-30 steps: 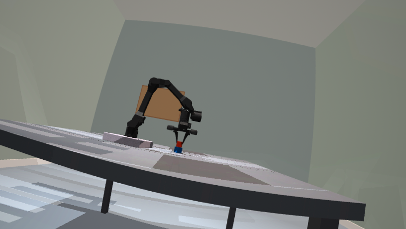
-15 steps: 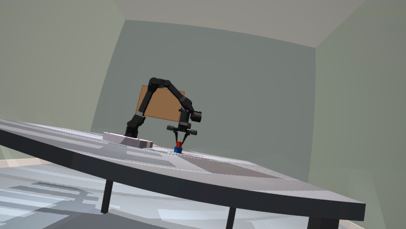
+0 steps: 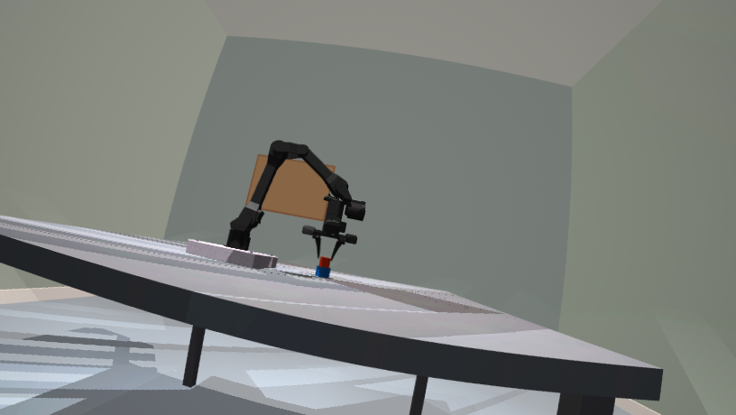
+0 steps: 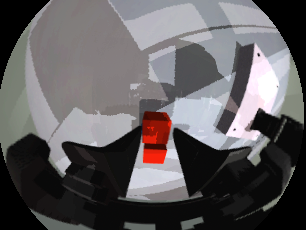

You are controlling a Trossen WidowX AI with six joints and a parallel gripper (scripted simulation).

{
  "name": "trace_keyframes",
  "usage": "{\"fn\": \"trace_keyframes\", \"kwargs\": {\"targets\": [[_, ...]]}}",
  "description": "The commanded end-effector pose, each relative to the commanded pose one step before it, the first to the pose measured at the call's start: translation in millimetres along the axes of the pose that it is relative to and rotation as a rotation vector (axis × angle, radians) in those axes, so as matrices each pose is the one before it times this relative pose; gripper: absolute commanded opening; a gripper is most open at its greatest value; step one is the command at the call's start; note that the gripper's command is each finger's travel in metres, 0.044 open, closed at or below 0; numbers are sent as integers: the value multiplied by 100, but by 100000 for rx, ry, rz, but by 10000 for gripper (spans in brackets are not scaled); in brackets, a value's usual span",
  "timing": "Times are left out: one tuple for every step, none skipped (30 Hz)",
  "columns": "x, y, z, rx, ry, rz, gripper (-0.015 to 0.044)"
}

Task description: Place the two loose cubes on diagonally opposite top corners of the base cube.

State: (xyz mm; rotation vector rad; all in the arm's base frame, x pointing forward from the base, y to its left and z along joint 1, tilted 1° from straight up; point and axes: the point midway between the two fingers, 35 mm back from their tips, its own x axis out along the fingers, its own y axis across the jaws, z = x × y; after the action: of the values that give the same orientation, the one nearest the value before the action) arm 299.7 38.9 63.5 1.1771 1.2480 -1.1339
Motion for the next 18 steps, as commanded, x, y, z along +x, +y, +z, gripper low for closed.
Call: {"fn": "trace_keyframes", "kwargs": {"targets": [[-806,205,-6,-29,47,1040,205],[-121,0,0,0,0,0,205],[-125,0,0,0,0,0,205],[-126,0,0,0,0,0,205],[-125,0,0,0,0,0,205],[-123,0,0,0,0,0,205],[-123,0,0,0,0,0,205],[-123,0,0,0,0,0,205],[-123,0,0,0,0,0,205],[-124,0,0,0,0,0,205],[-125,0,0,0,0,0,205],[-125,0,0,0,0,0,205],[-126,0,0,0,0,0,205],[-126,0,0,0,0,0,205],[-126,0,0,0,0,0,205],[-126,0,0,0,0,0,205],[-127,0,0,0,0,0,205],[-127,0,0,0,0,0,205]]}}
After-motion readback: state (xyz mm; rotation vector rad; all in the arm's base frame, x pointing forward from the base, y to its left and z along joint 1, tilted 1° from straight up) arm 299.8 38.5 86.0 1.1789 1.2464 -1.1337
